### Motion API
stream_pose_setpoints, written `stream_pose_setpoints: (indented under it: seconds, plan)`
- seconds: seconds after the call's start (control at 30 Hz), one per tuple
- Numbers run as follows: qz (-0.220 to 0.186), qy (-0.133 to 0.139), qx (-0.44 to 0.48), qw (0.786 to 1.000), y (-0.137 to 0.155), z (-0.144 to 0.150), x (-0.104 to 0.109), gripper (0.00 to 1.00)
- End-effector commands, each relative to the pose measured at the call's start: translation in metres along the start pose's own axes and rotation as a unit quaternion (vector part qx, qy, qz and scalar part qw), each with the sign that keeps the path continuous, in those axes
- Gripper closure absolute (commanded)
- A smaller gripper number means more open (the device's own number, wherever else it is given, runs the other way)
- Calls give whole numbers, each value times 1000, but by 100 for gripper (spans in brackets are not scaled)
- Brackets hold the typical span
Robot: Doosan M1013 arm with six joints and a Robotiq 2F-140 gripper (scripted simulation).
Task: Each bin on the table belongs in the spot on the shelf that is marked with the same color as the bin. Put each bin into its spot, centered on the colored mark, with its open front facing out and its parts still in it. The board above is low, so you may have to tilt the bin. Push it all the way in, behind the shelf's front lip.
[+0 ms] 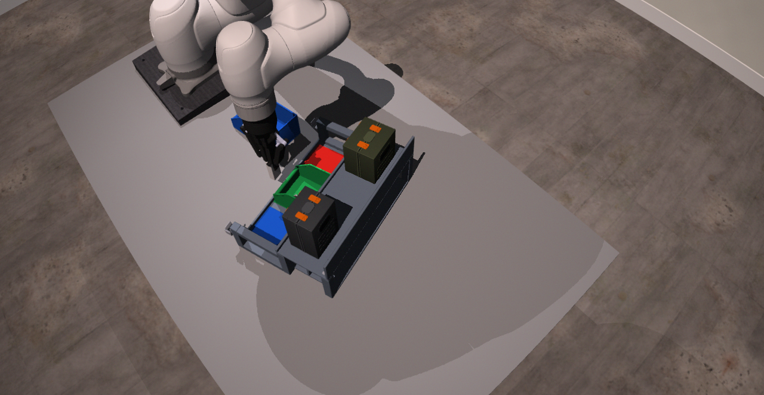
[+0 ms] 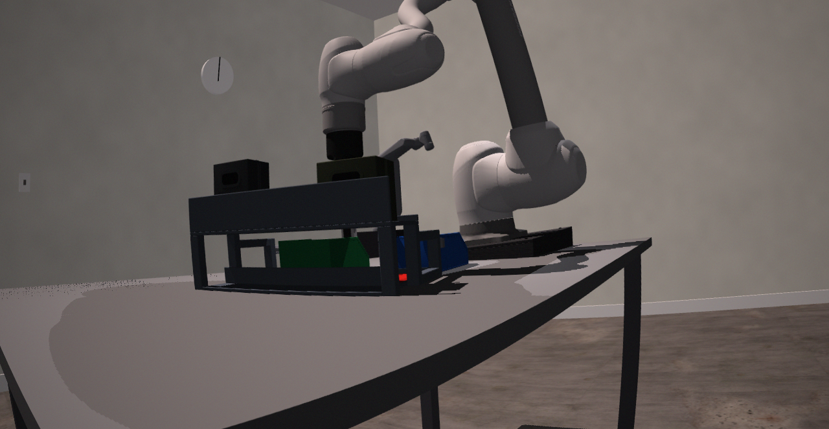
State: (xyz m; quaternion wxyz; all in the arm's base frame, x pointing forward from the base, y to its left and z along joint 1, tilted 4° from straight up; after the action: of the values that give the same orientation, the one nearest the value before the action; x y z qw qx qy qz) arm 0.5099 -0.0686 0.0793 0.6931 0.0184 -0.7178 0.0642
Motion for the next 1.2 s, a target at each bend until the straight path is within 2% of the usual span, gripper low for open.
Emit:
stream_pose_setpoints:
  seconds: [0.0, 0.33, 0.73, 1.17]
  plan:
    - [0, 0, 0, 1000, 0, 0, 0, 90]
    - [0, 0, 0, 1000, 0, 0, 9, 90]
    - [0, 0, 0, 1000, 0, 0, 48, 90]
    - [0, 0, 0, 1000, 0, 0, 60, 90]
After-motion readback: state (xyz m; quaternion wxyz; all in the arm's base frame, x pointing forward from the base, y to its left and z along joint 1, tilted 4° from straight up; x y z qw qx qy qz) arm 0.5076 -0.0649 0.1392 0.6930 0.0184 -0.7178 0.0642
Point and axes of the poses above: the point where the finger pads meet when closed, its own x axis back along the fingers, its own z axis across the jaws, y = z × x, the point moved 2 cm from there along x, back along the fingers, and after that the axes turned 9 degrees about -x, right-handed, at the moved point
